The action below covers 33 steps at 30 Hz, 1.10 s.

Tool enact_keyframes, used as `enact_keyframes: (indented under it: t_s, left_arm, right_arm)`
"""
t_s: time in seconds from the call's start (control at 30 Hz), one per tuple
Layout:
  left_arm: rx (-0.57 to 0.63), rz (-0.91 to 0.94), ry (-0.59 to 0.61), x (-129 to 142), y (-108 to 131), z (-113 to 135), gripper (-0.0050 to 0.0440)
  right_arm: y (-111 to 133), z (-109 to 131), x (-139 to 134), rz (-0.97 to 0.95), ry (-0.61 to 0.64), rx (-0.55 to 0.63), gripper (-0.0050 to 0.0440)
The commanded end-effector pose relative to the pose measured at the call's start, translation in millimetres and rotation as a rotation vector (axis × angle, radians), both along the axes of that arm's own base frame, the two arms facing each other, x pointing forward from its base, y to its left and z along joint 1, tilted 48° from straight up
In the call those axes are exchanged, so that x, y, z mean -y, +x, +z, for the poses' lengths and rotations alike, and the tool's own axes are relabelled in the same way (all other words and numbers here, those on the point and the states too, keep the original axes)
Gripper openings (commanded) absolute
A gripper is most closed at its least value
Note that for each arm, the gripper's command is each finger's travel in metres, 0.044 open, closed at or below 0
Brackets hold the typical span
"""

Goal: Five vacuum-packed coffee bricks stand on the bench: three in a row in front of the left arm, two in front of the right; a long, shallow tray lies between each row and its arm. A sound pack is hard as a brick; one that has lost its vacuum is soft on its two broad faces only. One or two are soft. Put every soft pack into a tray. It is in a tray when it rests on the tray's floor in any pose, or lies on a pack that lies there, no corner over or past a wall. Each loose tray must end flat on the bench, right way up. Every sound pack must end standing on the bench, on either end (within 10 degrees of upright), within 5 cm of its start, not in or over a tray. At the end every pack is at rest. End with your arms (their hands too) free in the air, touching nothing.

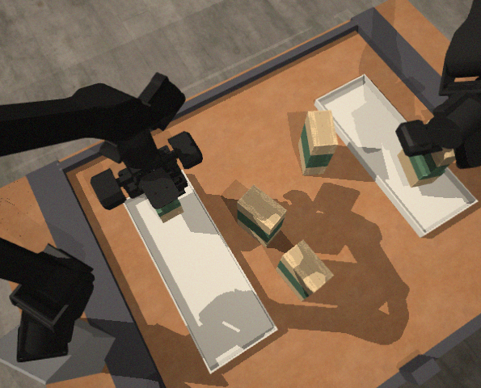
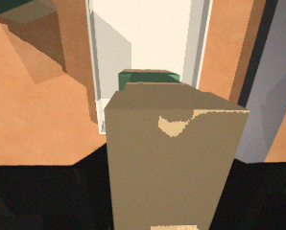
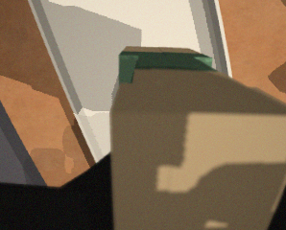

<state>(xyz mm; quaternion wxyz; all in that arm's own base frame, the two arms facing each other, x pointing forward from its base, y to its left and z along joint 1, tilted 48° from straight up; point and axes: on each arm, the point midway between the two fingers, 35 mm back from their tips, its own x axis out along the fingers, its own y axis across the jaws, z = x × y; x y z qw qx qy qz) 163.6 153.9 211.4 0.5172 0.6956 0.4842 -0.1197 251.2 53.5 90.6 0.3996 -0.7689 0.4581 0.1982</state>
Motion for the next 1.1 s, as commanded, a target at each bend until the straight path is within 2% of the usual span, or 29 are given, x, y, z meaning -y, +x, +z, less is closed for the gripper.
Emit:
enact_keyframes:
  t_s: [0.0, 0.77, 1.07]
  left_arm:
    - [0.009, -0.005, 0.008, -0.5, 0.8, 1.6, 0.0116]
    - [0.009, -0.005, 0.008, -16.0, 15.2, -17.0, 0.0116]
    - [0.009, -0.005, 0.008, -22.1, 20.8, -24.4, 0.0116]
  right_arm:
    - [2.0, 0.9, 0.0, 0.006, 0.006, 0.01, 0.0114]
    - [16.3, -17.8, 15.3, 0.006, 0.005, 0.01, 0.0114]
    - [16.7, -18.3, 15.8, 0.006, 0.005, 0.011, 0.0114]
